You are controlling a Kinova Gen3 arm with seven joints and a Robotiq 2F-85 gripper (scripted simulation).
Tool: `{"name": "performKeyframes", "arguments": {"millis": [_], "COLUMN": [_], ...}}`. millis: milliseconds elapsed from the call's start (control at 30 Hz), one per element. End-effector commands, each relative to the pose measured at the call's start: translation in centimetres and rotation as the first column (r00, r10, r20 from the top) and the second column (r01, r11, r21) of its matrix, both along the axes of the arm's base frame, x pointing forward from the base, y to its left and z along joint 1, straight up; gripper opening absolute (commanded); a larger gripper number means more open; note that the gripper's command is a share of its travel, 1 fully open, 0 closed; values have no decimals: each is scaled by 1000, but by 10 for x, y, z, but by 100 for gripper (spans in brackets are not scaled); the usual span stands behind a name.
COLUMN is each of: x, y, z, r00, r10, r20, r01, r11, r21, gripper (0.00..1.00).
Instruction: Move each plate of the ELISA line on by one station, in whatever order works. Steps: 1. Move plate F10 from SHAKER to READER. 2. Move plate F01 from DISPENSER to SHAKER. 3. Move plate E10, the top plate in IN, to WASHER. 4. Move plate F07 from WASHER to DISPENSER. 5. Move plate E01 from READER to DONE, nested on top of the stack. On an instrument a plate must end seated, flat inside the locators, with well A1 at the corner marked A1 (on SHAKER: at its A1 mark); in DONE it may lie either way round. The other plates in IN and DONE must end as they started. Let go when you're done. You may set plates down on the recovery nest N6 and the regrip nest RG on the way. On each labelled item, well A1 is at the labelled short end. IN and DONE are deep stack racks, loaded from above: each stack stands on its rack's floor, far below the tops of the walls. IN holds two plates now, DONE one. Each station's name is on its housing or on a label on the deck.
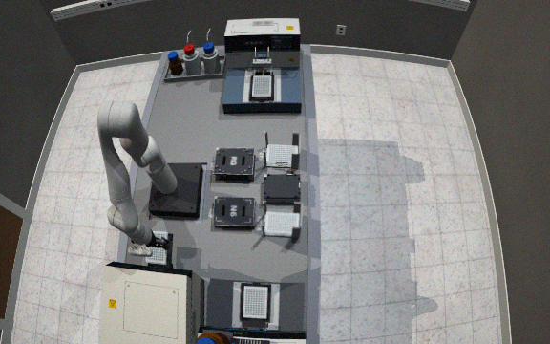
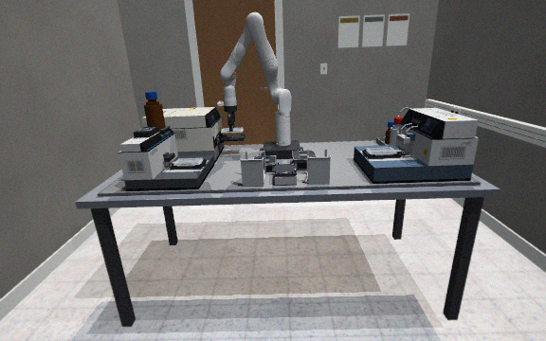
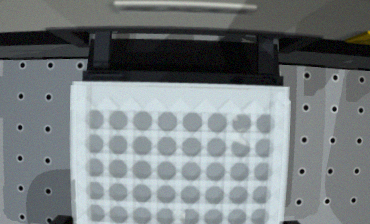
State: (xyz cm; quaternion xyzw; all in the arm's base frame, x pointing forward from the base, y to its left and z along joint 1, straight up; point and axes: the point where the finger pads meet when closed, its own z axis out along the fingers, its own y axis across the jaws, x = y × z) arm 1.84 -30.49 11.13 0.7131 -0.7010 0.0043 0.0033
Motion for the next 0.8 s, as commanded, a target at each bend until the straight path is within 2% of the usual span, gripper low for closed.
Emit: {"name": "performKeyframes", "arguments": {"millis": [0,767], "x": [-2,-1], "y": [0,0], "z": [-6,-10], "r00": [1000,1000], "r10": [-3,-5], "r20": [-3,-3], "r01": [3,5], "r11": [1000,1000], "r21": [2,1], "gripper": [94,94]}}
